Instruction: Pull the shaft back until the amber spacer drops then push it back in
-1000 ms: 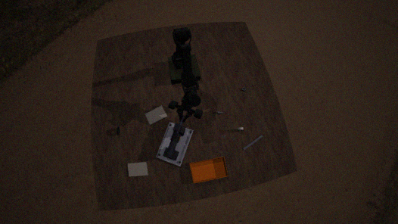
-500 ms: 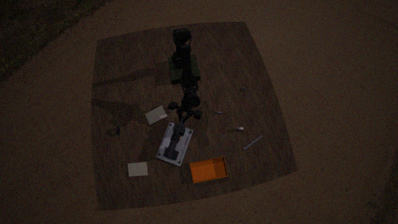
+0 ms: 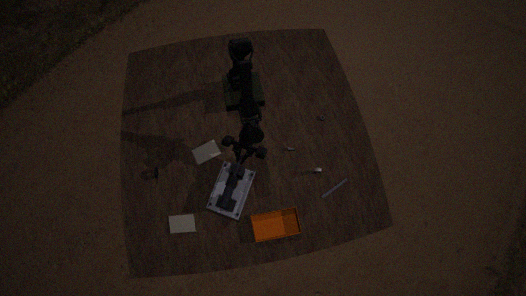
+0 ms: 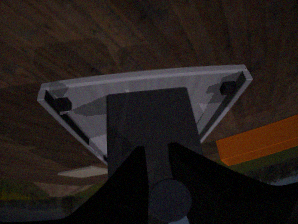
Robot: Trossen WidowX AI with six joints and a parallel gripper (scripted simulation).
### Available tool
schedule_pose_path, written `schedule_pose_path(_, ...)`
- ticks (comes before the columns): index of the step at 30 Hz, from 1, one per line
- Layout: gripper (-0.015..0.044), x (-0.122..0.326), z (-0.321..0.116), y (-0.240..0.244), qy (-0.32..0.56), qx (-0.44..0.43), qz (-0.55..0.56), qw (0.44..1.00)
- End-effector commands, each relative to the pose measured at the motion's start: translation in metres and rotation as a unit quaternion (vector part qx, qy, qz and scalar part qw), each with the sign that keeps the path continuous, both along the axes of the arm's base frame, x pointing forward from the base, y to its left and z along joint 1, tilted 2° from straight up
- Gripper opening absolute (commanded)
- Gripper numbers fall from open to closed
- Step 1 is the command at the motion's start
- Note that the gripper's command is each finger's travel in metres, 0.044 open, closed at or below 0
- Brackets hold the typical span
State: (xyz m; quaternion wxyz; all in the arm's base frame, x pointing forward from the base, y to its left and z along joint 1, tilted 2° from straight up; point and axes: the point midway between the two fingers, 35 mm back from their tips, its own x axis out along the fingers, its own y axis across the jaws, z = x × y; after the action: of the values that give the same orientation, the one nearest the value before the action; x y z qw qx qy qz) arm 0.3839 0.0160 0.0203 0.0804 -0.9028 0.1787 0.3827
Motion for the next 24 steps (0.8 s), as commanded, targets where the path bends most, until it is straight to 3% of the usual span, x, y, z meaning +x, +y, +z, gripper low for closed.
schedule_pose_path(1,0.0,0.0026,0.0007,-0.0014,-0.001,-0.001,0.0,1.0)
schedule_pose_path(24,0.0,0.009,0.0011,-0.0043,-0.001,-0.001,0.0,1.0)
